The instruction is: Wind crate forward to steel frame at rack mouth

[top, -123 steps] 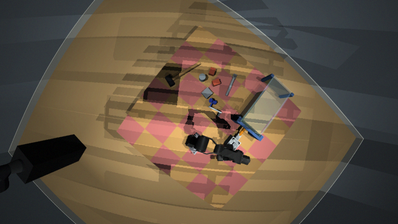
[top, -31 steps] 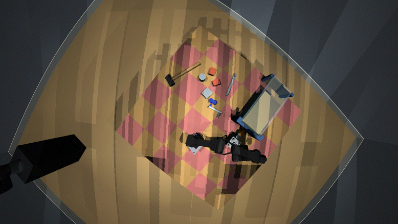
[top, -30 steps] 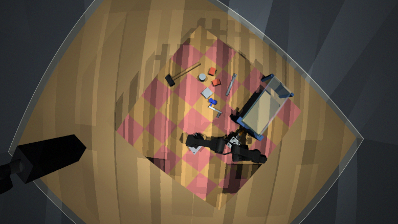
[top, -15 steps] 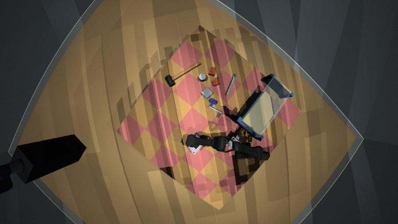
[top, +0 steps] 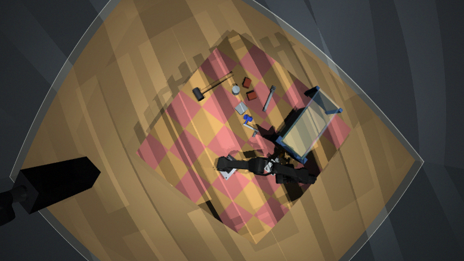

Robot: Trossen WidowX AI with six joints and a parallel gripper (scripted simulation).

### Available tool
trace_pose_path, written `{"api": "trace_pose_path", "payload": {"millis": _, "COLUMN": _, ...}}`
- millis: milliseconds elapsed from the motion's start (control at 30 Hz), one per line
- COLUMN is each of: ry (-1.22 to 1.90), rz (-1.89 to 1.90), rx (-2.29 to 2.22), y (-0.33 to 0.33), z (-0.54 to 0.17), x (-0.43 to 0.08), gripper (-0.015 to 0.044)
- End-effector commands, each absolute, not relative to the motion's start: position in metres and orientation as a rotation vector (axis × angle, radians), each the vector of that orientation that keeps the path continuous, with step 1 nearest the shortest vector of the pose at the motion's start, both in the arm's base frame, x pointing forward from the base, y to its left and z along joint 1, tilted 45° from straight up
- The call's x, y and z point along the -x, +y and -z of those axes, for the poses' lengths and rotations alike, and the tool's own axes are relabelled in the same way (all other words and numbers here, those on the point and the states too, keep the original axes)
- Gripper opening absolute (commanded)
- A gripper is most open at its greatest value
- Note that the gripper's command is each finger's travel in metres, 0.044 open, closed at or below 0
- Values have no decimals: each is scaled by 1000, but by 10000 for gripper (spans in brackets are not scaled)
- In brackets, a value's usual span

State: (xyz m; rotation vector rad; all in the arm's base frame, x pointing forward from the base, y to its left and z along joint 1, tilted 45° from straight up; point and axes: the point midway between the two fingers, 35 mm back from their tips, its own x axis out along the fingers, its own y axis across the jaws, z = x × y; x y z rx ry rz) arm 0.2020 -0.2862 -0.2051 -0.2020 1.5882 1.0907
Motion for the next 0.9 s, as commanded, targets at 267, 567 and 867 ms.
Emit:
{"api": "trace_pose_path", "payload": {"millis": 267, "ry": 1559, "rz": -1082, "rx": 204, "y": -279, "z": 202, "x": -227, "gripper": 0}}
{"api": "trace_pose_path", "payload": {"millis": 567, "ry": 1558, "rz": -1083, "rx": 204, "y": -275, "z": 199, "x": -238, "gripper": 0}}
{"api": "trace_pose_path", "payload": {"millis": 867, "ry": 1557, "rz": -1083, "rx": 204, "y": -271, "z": 195, "x": -247, "gripper": 0}}
